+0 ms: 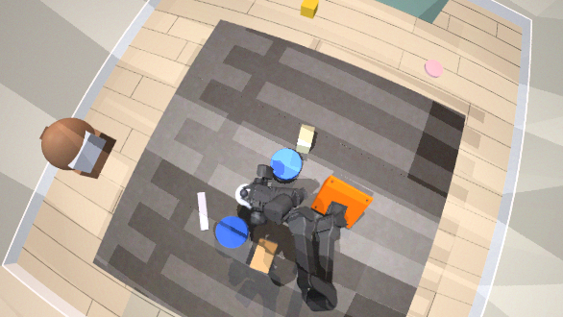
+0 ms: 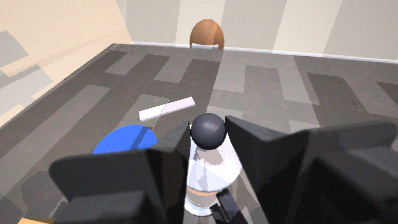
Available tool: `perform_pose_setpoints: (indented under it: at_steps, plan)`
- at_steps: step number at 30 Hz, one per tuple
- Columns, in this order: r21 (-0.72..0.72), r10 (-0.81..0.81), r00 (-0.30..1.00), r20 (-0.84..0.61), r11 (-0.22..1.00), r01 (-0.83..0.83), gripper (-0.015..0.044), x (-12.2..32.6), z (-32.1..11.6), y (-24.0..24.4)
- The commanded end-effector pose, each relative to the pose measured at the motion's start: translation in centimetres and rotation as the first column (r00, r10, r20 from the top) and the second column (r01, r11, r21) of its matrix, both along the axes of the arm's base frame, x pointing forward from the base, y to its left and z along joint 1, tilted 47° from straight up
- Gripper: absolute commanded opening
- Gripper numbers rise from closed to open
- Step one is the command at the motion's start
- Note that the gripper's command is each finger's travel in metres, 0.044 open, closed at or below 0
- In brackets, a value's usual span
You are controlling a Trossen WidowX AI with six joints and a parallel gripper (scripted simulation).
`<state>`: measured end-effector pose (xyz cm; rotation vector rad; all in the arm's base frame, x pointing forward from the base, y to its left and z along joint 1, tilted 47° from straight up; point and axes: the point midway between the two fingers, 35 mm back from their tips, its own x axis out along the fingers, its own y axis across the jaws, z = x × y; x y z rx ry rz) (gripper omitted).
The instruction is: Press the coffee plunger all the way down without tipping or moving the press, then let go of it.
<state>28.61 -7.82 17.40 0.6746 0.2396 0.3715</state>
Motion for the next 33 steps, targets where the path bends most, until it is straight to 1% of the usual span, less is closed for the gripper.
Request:
perform_pose_setpoints:
  at_steps: [1, 27, 33]
  plan:
    - [0.024, 0.016, 1.0, -0.018, 1.0, -0.015, 0.0123, 0.05, -0.5, 0.47]
    - [0.01, 0.003, 1.0, -0.006, 1.0, -0.003, 0.0123, 0.14, -0.24, 0.01]
    - [0.01, 0.003, 1.0, -0.006, 1.0, -0.003, 0.028, 0.14, -0.24, 0.01]
